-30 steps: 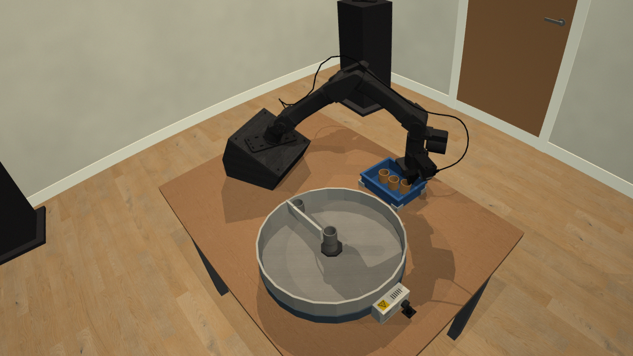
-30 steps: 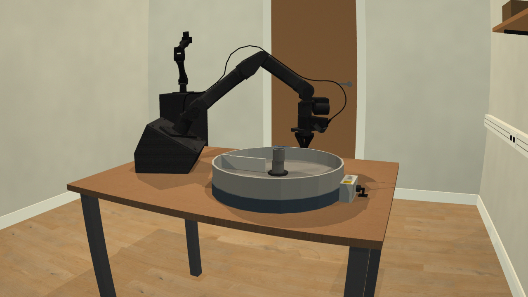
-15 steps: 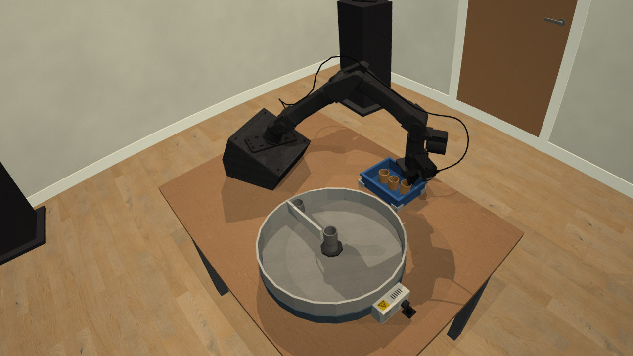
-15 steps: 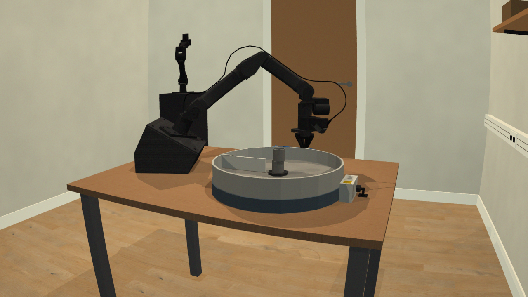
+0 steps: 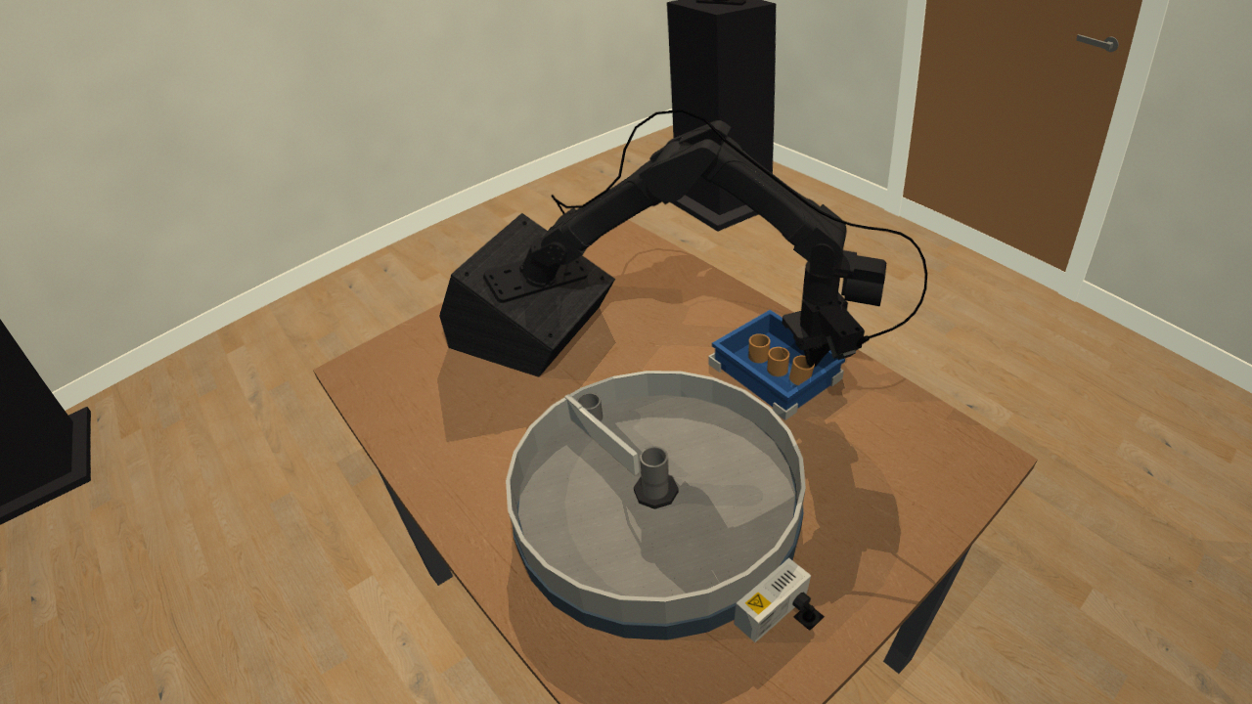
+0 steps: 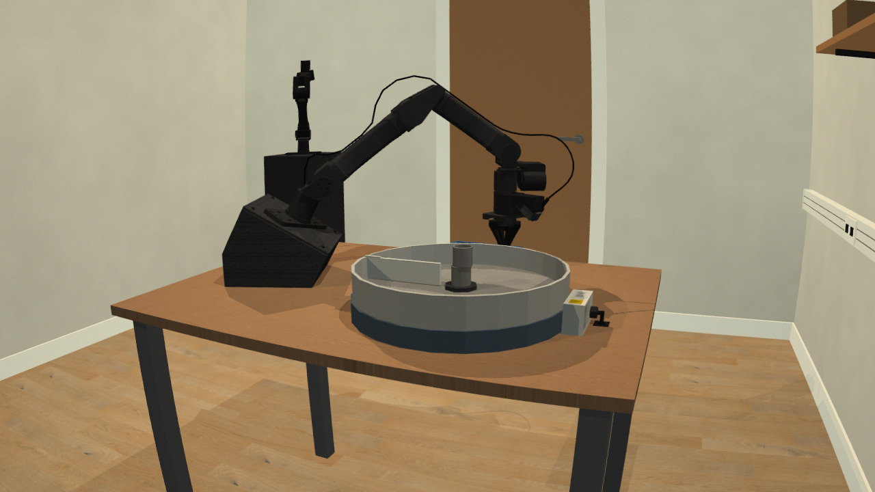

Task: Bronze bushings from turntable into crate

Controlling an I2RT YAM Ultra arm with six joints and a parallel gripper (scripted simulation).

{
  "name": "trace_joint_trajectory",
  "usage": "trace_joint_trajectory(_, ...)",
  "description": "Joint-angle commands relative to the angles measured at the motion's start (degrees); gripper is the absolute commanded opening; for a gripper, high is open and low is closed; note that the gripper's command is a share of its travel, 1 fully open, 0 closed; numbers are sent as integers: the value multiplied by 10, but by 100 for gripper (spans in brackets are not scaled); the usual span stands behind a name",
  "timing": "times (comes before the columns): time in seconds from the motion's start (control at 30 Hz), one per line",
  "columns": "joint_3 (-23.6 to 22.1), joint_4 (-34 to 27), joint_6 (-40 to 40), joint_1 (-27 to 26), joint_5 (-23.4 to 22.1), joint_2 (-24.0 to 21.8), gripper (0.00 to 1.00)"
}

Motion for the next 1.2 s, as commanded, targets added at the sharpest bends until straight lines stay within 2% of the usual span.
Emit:
trace_joint_trajectory(0.0,4,2,-5,-3,-3,-19,0)
trace_joint_trajectory(0.37,4,2,-5,-3,-3,-19,0)
trace_joint_trajectory(0.63,-36,26,-6,-4,-3,-28,0)
trace_joint_trajectory(0.7,-17,27,-6,-3,-3,-31,0)
trace_joint_trajectory(1.17,-16,20,-6,-3,-3,-30,0)
